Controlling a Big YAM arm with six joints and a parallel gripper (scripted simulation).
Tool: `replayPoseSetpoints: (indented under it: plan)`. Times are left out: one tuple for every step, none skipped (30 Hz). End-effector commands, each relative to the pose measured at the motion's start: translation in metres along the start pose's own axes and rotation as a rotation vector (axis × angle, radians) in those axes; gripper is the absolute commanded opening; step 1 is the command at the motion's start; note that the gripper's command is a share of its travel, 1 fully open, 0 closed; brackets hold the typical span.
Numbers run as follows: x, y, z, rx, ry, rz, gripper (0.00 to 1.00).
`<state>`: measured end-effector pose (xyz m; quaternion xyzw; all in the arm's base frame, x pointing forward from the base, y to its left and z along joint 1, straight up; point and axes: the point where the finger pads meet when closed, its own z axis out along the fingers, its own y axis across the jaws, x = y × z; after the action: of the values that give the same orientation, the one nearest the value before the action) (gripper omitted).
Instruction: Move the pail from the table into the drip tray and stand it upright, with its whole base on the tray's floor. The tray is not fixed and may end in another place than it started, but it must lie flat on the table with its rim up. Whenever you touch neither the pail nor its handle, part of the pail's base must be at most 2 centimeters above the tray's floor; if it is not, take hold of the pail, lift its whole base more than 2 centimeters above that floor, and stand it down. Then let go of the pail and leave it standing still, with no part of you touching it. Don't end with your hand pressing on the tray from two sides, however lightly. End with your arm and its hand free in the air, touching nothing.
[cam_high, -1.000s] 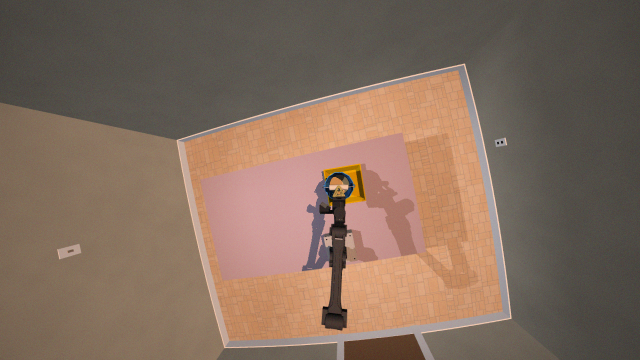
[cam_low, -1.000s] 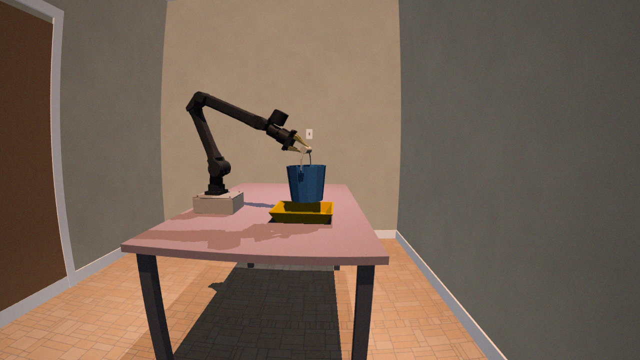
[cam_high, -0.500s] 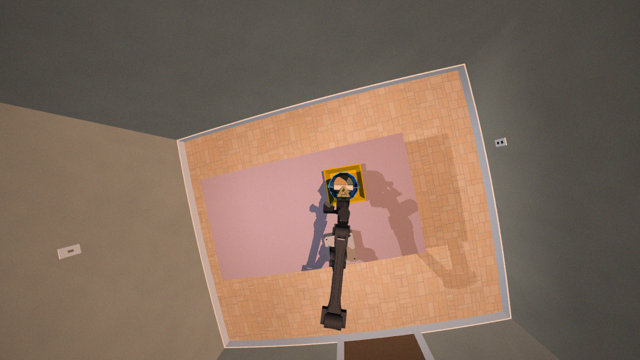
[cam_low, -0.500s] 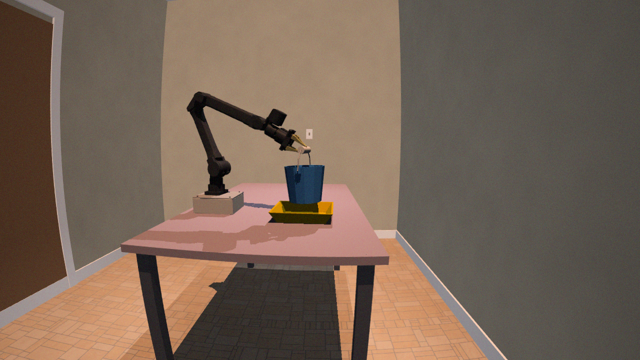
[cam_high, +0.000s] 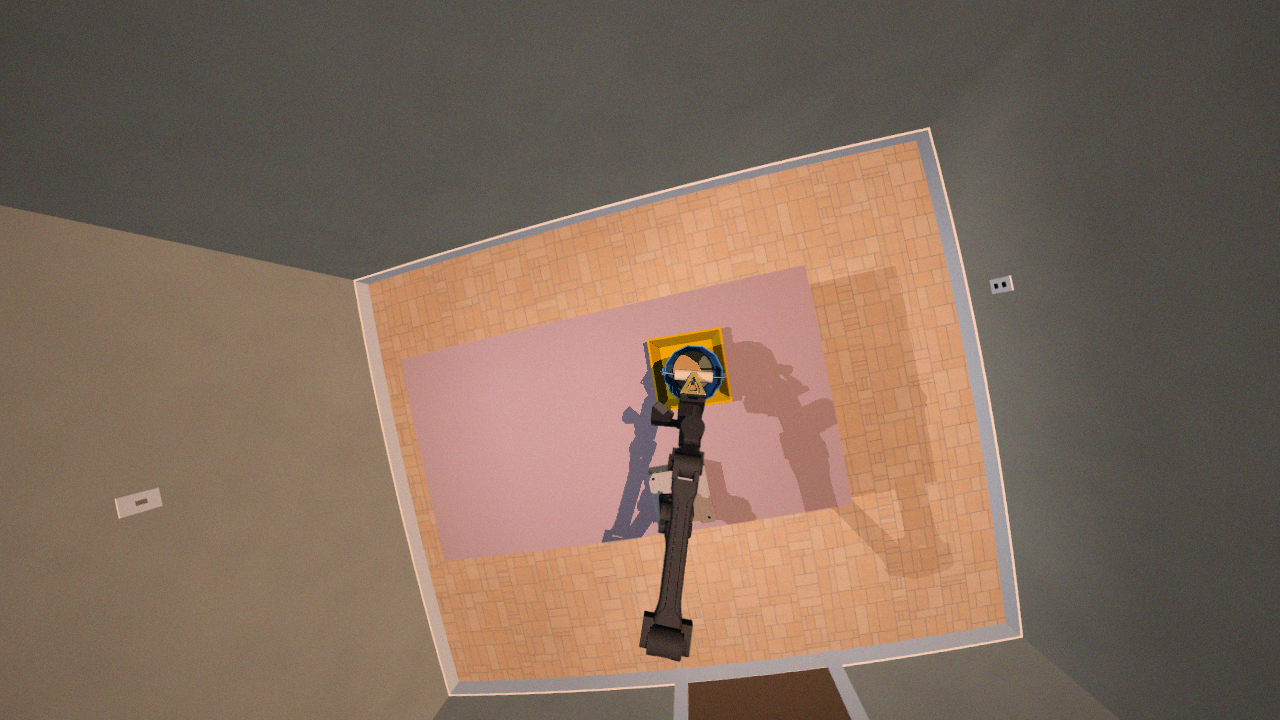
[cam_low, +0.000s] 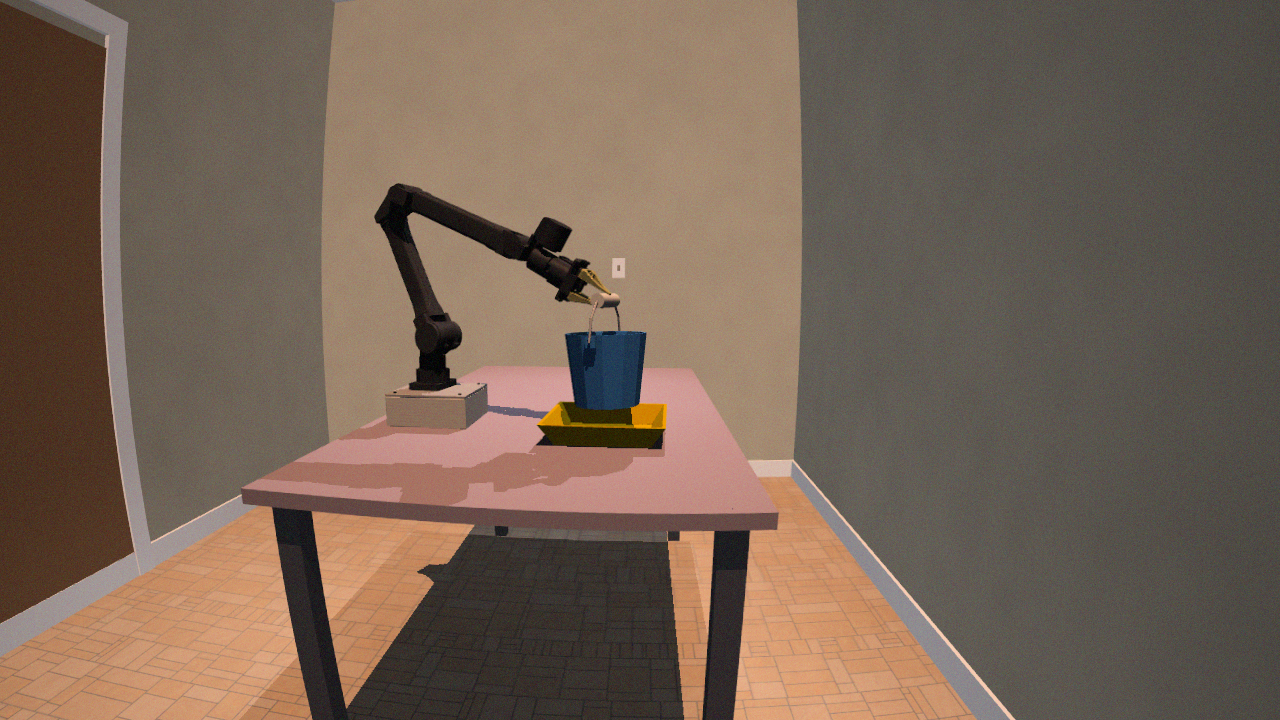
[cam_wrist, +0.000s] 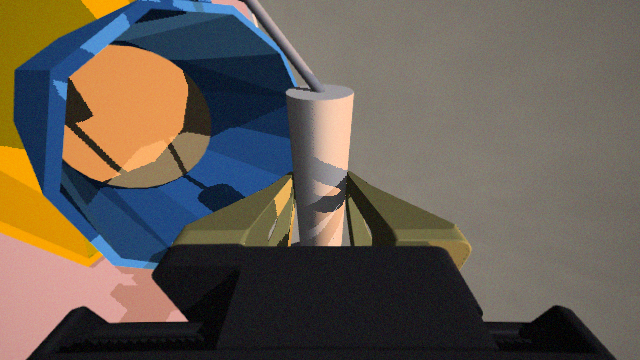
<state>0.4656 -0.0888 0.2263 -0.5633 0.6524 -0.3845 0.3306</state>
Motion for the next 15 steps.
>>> replayPoseSetpoints:
  plan:
    - [0.003,-0.0616,-0.0274,0.153,0.011,0.023,0.21]
    - [0.003,-0.0616,-0.0274,0.153,0.011,0.023,0.21]
    - [0.0025,-0.0616,-0.0275,0.153,0.012,0.025,0.21]
    - [0.002,-0.0616,-0.0276,0.152,0.013,0.026,0.21]
    - [0.0016,-0.0616,-0.0277,0.152,0.014,0.028,0.21]
    - [0.0011,-0.0616,-0.0278,0.152,0.015,0.029,0.21]
    - [0.0005,-0.0616,-0.0278,0.152,0.016,0.03,0.21]
    - [0.0,-0.0616,-0.0279,0.152,0.017,0.031,0.21]
    - [-0.0006,-0.0616,-0.028,0.152,0.018,0.032,0.21]
    - [-0.0012,-0.0617,-0.028,0.152,0.018,0.033,0.21]
    - [-0.0018,-0.0617,-0.0281,0.152,0.018,0.034,0.21]
    - [-0.0025,-0.0617,-0.0281,0.152,0.018,0.034,0.21]
    - [-0.0032,-0.0616,-0.0281,0.151,0.018,0.035,0.21]
    - [-0.004,-0.0616,-0.0282,0.151,0.018,0.035,0.21]
    - [-0.0047,-0.0616,-0.0282,0.151,0.018,0.036,0.21]
